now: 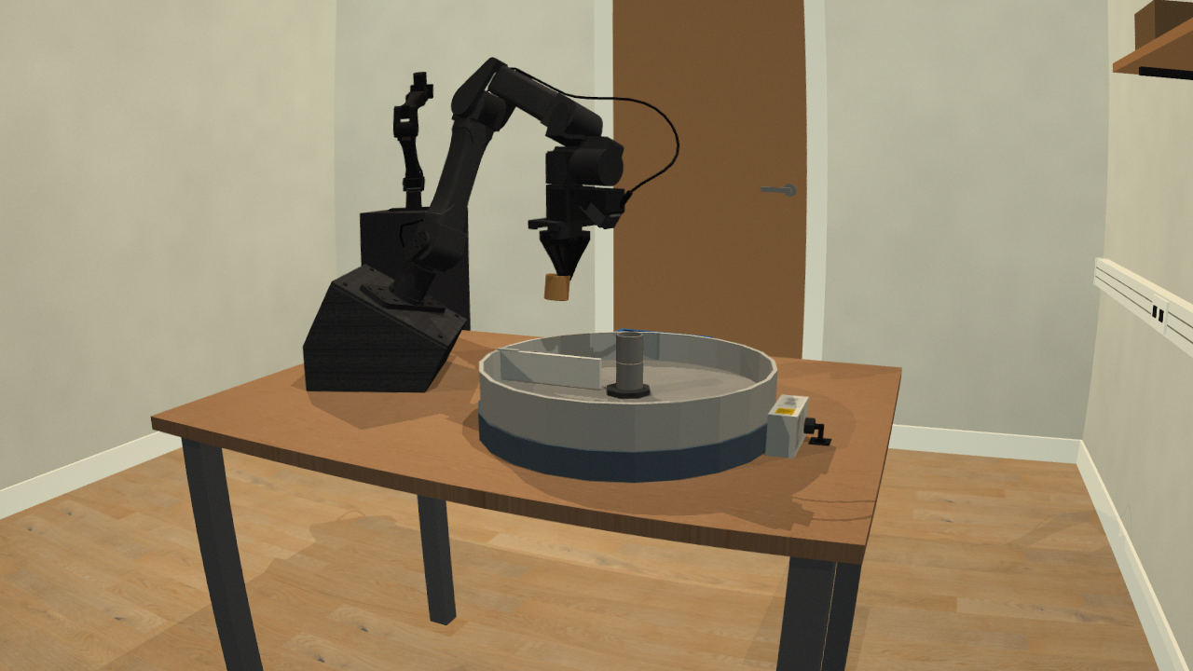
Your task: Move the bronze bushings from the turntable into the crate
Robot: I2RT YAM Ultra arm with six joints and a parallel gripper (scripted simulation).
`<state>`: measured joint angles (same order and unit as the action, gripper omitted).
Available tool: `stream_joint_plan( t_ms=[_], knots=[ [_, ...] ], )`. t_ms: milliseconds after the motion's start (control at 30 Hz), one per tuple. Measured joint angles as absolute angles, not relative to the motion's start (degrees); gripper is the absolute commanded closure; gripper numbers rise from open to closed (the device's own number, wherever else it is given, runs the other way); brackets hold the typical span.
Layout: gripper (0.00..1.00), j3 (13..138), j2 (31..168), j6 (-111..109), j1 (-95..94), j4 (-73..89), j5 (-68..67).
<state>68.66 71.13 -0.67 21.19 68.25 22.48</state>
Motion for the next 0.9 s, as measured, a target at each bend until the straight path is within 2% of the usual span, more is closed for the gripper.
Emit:
stream_joint_plan(
  t_ms=[433, 900],
  knots=[
    [1.00, 73.73, 72.55, 14.48, 4.82, 67.72, 16.80],
    [1.00, 86.78, 80.75, 32.93, -15.25, 68.82, 7.73]
  ],
)
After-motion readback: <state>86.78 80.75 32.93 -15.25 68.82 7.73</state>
